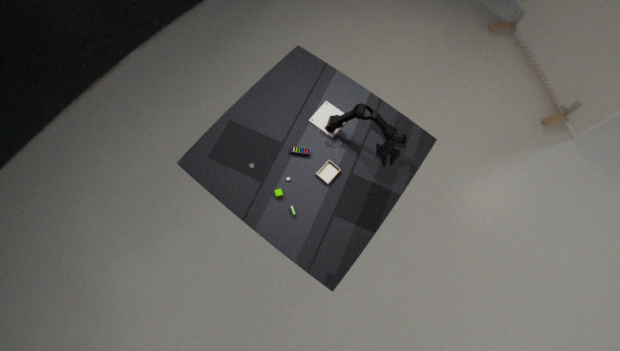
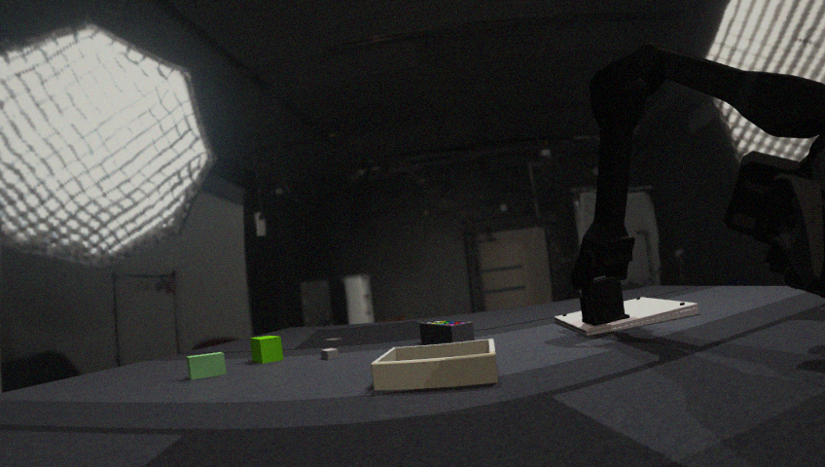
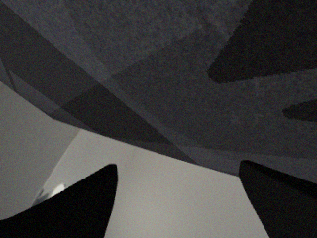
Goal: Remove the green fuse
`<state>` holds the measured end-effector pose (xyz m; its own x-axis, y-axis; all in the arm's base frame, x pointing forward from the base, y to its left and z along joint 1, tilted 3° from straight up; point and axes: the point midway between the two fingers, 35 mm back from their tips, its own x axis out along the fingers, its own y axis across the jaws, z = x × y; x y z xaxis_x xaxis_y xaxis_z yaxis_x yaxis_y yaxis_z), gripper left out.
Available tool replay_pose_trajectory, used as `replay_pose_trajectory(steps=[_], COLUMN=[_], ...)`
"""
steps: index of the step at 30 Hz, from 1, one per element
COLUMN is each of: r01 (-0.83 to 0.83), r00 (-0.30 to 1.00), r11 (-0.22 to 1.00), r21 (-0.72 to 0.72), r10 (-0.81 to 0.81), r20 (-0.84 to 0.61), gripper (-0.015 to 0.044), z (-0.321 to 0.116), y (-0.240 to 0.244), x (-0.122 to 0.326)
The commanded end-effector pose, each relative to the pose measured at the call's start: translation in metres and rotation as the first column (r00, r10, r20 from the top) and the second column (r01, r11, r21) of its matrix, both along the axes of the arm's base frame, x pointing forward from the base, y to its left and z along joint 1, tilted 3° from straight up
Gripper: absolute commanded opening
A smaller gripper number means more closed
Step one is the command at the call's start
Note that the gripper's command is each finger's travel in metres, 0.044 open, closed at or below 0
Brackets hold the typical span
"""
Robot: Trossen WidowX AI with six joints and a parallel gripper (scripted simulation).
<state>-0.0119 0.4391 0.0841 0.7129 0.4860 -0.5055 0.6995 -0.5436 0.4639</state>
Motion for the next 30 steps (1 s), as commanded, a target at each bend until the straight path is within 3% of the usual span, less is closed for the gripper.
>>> replay_pose_trajectory(steps=[1,4,8,10,15,19,26,30], r01=[0.0,0.0,0.0,0.036,0.331,0.558,0.794,0.929], r00=[1.0,1.0,1.0,0.999,0.932,0.807,0.582,0.351], r11=[1.0,1.0,1.0,0.999,0.937,0.819,0.595,0.355], r21=[0.0,0.0,0.0,0.018,0.109,0.135,0.125,0.106], r10=[0.0,0.0,0.0,-0.036,-0.307,-0.498,-0.684,-0.749], r20=[0.0,0.0,0.0,-0.023,-0.191,-0.317,-0.44,-0.562], gripper=[0.0337,0.0337,0.0337,0.0285,0.0154,0.0062,0.0062,0.0062], z=[0.003,0.033,0.036,0.032,0.033,0.03,0.024,0.021], y=[0.0,-0.001,-0.001,-0.001,-0.02,-0.052,-0.112,-0.158], x=[0.0,-0.001,-0.001,0.011,0.099,0.165,0.232,0.272])
